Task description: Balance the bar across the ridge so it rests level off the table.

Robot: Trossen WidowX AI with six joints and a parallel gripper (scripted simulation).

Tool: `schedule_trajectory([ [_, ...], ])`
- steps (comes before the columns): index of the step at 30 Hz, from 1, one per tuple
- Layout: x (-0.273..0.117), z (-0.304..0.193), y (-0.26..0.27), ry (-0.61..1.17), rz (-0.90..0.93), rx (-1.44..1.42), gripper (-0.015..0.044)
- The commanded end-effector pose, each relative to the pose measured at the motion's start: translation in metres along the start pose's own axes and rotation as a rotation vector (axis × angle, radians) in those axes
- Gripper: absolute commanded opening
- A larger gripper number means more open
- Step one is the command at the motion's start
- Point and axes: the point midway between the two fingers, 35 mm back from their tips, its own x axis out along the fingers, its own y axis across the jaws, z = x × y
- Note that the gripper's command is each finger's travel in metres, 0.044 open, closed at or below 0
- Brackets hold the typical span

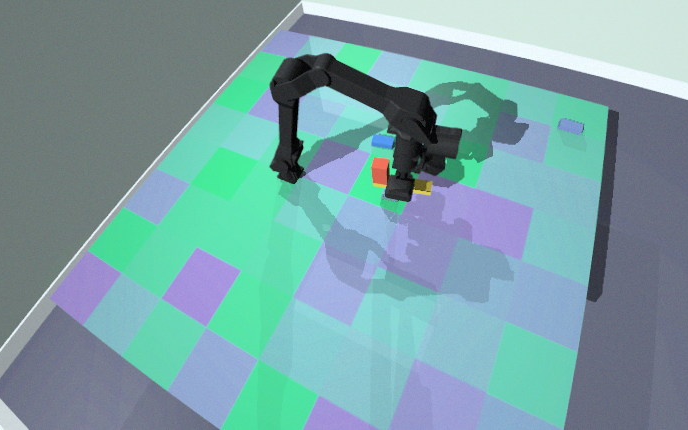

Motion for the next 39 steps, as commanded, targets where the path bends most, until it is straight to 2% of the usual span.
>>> schedule_trajectory([
  [1, 0.0010, 0.0002, 0.0003, 0.000, 0.002, 0.004, 0.0000],
  [39, 0.0042, 0.0001, 0.0003, 0.000, 0.002, 0.004, 0.0000],
])
